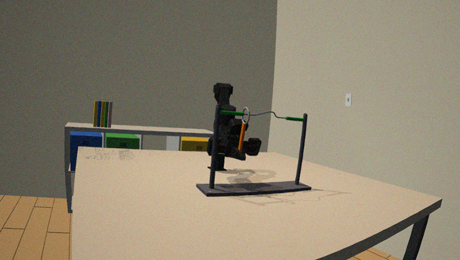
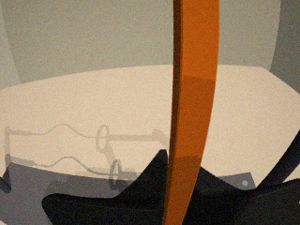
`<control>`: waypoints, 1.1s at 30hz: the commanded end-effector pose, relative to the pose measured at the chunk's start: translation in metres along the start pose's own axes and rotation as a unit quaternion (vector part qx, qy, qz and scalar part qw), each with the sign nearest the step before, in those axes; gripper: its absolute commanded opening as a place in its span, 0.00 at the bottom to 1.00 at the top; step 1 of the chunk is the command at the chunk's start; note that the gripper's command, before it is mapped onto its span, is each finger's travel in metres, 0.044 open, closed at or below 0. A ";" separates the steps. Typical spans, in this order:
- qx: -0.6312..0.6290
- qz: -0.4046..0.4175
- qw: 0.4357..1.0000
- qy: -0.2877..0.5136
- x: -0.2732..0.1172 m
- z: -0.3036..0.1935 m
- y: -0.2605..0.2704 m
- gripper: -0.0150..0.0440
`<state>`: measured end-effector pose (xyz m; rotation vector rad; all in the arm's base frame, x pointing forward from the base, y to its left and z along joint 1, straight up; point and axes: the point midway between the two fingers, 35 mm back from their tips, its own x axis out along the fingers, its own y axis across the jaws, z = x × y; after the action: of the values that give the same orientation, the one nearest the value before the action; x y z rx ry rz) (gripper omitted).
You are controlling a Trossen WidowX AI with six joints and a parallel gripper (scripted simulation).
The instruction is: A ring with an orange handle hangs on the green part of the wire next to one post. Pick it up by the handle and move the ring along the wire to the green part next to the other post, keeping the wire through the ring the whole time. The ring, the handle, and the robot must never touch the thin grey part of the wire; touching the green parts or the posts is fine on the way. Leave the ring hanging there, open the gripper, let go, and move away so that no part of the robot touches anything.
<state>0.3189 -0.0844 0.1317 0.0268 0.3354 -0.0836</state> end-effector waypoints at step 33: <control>0.173 -0.042 0.939 0.293 -0.074 0.020 0.081 0.00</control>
<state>0.2635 -0.0050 0.1702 0.3536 0.8835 -0.1996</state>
